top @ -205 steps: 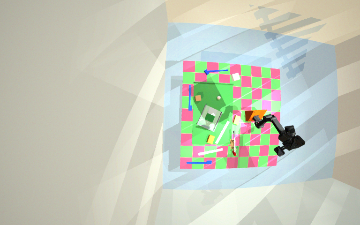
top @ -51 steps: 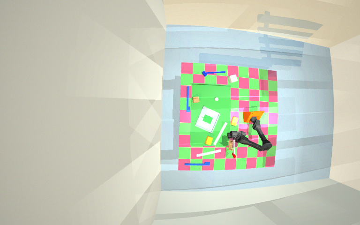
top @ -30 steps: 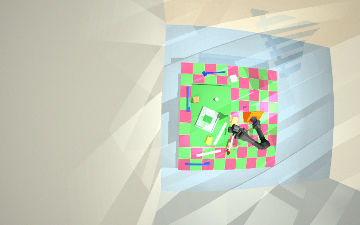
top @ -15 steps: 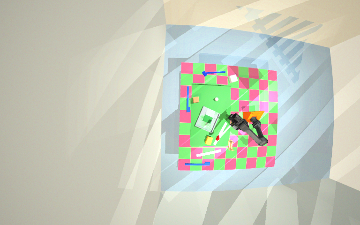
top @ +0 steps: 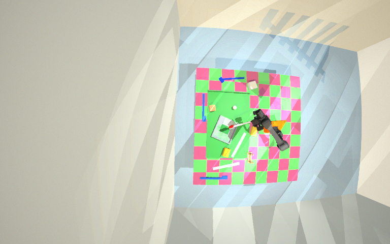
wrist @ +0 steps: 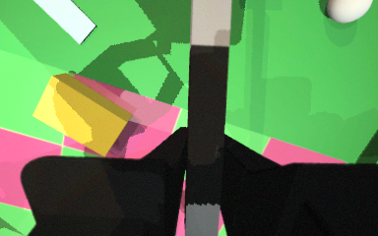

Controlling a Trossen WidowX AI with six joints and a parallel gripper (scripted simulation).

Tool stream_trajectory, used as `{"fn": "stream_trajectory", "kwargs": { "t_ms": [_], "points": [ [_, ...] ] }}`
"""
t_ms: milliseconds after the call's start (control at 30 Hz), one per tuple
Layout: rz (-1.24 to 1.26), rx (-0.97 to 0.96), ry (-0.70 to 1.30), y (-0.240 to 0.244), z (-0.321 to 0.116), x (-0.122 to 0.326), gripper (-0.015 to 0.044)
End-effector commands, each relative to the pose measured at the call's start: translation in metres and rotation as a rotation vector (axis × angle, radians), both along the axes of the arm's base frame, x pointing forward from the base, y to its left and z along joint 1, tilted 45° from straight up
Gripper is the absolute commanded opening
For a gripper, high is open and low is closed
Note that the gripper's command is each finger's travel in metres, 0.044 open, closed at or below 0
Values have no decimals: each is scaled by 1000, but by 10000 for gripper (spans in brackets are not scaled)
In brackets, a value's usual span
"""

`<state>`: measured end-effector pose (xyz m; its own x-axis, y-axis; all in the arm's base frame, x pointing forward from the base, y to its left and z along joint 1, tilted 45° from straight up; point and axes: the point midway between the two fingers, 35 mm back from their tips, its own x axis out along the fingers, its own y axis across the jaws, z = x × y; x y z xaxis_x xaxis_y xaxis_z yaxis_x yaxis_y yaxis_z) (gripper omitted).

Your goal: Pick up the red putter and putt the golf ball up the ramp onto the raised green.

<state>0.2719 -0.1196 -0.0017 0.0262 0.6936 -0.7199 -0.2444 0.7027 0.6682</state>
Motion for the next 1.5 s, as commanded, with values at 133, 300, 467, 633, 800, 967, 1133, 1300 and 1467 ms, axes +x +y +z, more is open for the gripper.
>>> {"fn": "stream_trajectory", "kwargs": {
  "t_ms": [133, 300, 467, 633, 800, 967, 1133, 1300, 1467],
  "points": [
    [-197, -17, 213, -41, -37, -24, 0],
    [-323, -23, 354, -63, -62, -45, 0],
    [-439, -24, 490, -80, -86, -68, 0],
    [-455, -24, 509, -82, -89, -71, 0],
    [-455, -24, 509, -72, -100, -71, 0],
    [-455, -23, 508, -57, -116, -72, 0],
    [-455, -23, 508, -54, -119, -72, 0],
    [-455, -23, 508, -49, -124, -72, 0],
    [-454, -23, 508, -43, -130, -72, 0]
  ]
}}
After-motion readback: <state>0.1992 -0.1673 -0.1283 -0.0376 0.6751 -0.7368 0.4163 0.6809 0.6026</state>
